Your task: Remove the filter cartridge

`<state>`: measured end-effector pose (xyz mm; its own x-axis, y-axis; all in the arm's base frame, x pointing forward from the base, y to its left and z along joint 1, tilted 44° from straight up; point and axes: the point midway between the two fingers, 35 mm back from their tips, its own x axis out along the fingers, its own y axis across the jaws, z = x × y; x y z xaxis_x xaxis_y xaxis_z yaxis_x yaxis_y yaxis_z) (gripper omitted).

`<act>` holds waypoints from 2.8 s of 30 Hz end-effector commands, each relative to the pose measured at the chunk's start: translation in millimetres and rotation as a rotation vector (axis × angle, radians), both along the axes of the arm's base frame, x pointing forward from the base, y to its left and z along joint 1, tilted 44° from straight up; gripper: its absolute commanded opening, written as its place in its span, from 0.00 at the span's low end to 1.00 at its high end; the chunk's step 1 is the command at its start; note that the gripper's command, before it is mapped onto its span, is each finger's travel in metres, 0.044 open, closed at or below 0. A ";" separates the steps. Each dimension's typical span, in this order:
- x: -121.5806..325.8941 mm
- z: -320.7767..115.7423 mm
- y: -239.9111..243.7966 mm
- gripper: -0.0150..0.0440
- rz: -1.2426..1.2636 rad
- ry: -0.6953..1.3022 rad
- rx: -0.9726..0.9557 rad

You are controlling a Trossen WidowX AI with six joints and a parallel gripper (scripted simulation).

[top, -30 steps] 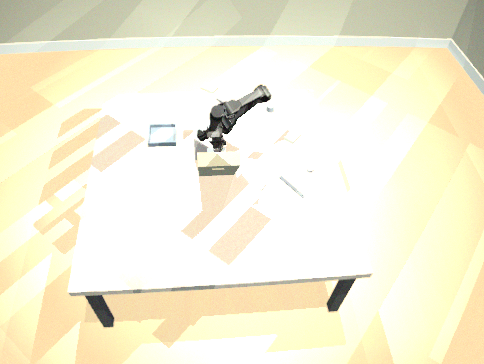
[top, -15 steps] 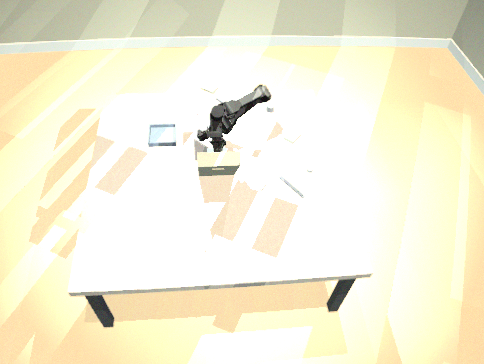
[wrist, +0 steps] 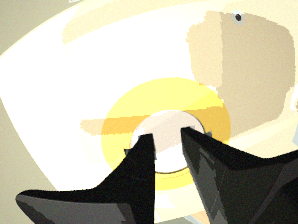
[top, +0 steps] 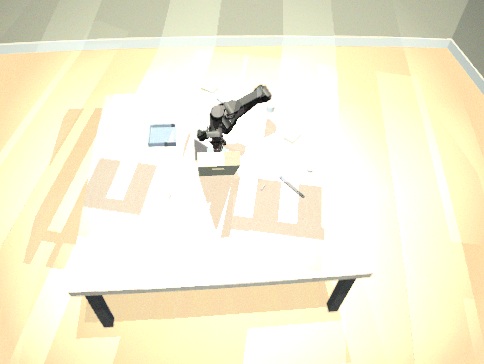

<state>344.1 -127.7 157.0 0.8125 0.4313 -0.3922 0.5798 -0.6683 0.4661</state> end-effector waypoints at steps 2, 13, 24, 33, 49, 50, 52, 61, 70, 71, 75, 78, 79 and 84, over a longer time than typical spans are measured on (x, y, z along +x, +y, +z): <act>9.9 -2.1 8.0 0.25 0.028 -0.005 -0.022; 9.9 -2.1 8.0 0.25 0.028 -0.005 -0.022; 9.9 -2.1 8.0 0.25 0.028 -0.005 -0.022; 9.9 -2.1 8.0 0.25 0.028 -0.005 -0.022; -39.9 17.8 -23.6 0.25 0.024 0.011 -0.022; -43.2 19.8 -25.0 0.25 0.025 0.010 -0.023; -50.0 24.2 -27.5 0.25 0.027 0.007 -0.022; -58.5 29.8 -30.0 0.25 0.028 0.001 -0.022; -71.3 12.7 -15.4 0.25 0.028 0.001 -0.021; -72.9 10.6 -13.5 0.25 0.028 0.001 -0.021; -79.3 2.1 -6.0 0.25 0.028 0.001 -0.021; -84.2 -4.4 -0.2 0.25 0.028 0.001 -0.021; -85.8 -6.5 1.7 0.25 0.028 0.001 -0.021; -94.0 -17.4 11.7 0.25 0.028 0.001 -0.021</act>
